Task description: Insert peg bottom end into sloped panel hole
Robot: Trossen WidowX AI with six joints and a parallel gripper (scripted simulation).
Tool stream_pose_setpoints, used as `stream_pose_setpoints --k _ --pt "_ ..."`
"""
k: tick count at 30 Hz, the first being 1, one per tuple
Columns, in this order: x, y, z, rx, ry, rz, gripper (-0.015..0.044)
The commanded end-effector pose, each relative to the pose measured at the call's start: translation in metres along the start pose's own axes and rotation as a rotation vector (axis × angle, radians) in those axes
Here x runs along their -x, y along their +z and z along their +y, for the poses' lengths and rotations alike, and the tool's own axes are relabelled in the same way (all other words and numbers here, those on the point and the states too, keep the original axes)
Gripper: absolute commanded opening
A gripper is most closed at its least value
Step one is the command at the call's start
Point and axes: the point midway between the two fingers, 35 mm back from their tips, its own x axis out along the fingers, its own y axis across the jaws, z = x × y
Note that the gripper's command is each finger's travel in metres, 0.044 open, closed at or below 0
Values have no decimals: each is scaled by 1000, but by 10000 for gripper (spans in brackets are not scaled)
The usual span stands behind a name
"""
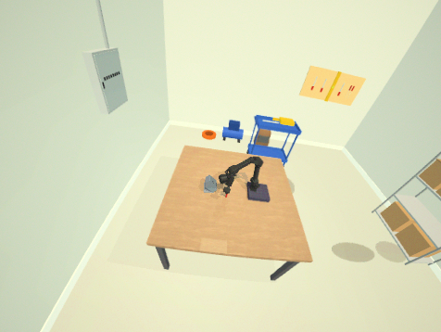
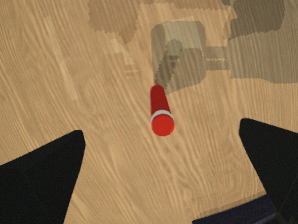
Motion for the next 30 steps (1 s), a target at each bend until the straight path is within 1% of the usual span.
stream_pose_setpoints --k 1,30 --pt "-9 -2 0 -4 -3 11 440" --pt "-56 -3 -1 -4 -3 11 440"
